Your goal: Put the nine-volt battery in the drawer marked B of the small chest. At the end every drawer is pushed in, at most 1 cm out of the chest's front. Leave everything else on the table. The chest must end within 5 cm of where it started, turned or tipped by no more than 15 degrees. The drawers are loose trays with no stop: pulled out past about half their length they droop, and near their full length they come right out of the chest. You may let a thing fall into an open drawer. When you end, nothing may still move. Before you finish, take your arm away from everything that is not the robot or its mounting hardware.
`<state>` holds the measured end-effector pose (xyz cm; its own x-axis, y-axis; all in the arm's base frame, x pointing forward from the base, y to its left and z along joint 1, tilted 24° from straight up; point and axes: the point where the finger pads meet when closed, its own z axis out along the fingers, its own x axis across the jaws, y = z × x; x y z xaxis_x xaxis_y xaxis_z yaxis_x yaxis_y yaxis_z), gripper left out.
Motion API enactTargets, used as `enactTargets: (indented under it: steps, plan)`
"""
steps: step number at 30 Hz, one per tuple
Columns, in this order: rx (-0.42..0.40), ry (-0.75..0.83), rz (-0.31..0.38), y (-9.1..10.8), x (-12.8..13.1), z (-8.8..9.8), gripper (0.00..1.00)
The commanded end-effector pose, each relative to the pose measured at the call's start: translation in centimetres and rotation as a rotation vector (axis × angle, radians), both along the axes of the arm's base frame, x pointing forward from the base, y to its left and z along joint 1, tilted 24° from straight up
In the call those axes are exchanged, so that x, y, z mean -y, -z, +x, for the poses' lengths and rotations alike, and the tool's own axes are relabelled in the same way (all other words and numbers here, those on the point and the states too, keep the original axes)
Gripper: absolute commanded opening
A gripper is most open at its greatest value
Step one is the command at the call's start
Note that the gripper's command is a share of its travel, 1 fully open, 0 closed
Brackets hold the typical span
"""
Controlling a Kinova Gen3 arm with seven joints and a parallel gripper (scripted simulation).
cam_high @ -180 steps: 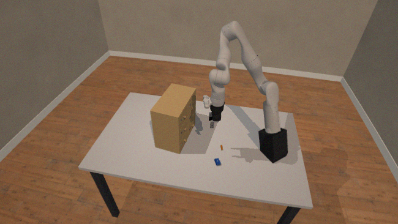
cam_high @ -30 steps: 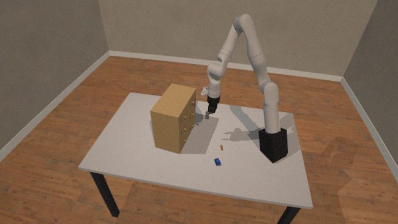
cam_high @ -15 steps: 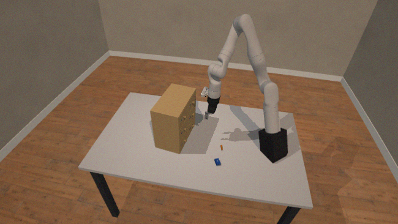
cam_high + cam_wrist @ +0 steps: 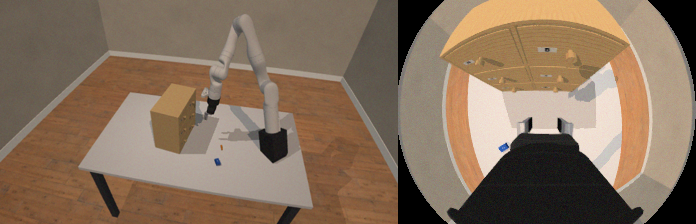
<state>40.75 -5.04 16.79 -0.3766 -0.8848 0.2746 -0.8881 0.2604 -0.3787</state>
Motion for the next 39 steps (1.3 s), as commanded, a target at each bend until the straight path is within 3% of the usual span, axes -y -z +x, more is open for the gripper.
enactTargets:
  steps: [1,39]
  plan:
    - [0.005,-0.007,-0.005,0.2,0.0,0.0,1.0]
    - [0.157,-0.054,-0.069,1.9,1.4,2.0,1.0]
